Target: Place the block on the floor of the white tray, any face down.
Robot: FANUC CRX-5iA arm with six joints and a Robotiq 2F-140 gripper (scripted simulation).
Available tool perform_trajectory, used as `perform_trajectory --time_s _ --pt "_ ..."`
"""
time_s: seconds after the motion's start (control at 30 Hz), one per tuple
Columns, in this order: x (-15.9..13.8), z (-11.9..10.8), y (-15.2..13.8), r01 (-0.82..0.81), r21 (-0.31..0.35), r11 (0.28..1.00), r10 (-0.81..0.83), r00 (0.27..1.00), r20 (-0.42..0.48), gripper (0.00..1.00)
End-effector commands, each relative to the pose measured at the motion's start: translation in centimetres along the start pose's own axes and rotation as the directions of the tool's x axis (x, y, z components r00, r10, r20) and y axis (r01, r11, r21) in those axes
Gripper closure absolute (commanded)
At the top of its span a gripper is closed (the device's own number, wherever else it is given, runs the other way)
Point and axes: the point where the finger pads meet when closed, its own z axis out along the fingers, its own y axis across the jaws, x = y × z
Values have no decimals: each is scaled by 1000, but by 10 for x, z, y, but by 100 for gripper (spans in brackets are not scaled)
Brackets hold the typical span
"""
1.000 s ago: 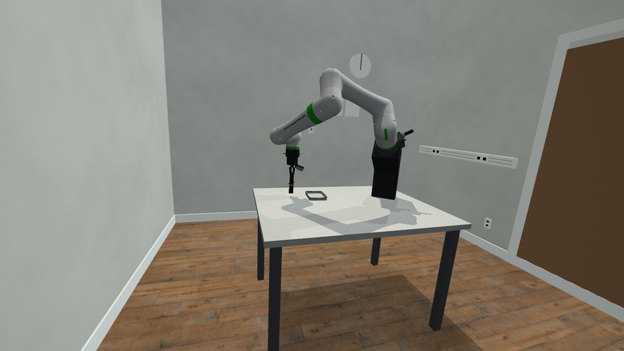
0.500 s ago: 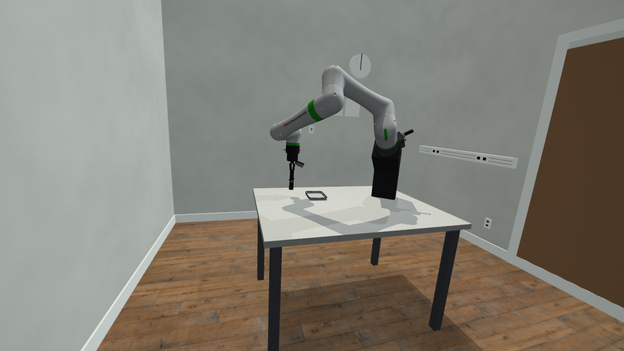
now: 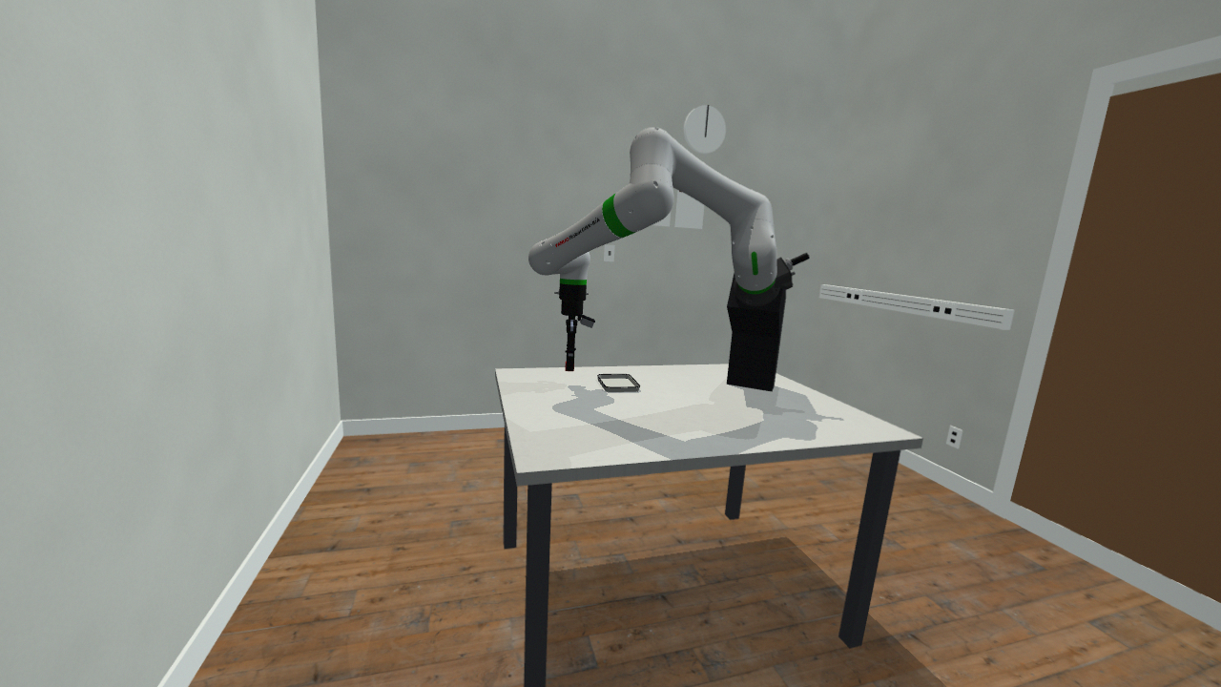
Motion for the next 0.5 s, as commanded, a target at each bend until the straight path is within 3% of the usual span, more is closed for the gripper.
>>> perform_trajectory --time_s 0.0,0.1,0.2,0.43,0.47 --pt "-1 -1 0 0 1 1000 0 1000 1 90" --pt "8 -1 -1 0 1 1000 0 1000 1 90" --pt "77 -1 -7 0 2 1000 0 1000 1 90" --pt "165 -1 -14 0 2 1000 0 1000 1 90" --pt "165 -1 -14 0 2 1000 0 1000 1 90"
